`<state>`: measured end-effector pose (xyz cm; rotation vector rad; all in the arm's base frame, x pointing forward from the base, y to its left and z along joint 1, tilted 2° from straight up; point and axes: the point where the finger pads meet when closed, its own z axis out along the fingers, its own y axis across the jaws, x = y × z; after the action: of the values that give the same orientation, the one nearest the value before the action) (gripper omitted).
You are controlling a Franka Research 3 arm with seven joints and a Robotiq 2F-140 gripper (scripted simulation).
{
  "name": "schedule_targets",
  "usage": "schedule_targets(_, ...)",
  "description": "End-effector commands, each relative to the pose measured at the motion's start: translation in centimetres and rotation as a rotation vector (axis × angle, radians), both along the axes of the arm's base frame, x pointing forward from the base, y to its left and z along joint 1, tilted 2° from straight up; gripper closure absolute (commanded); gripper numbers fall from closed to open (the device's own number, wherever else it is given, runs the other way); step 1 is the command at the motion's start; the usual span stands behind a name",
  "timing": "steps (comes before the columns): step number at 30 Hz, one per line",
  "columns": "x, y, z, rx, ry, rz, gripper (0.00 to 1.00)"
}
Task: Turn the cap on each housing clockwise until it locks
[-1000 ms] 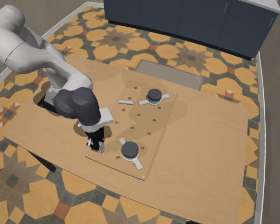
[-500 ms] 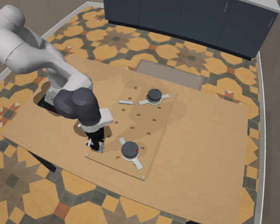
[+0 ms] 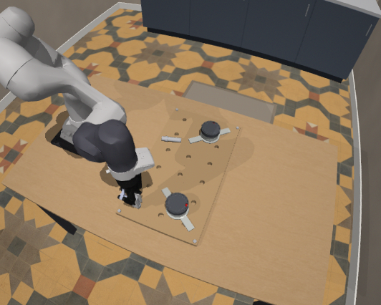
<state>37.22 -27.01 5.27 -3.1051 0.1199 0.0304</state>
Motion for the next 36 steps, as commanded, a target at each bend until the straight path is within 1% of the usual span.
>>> schedule_targets(1,0.17,-0.11,0.0,-0.005,-0.004,-0.001,0.9)
schedule_targets(36,0.16,-0.09,-0.52,-0.005,-0.004,-0.001,0.9)
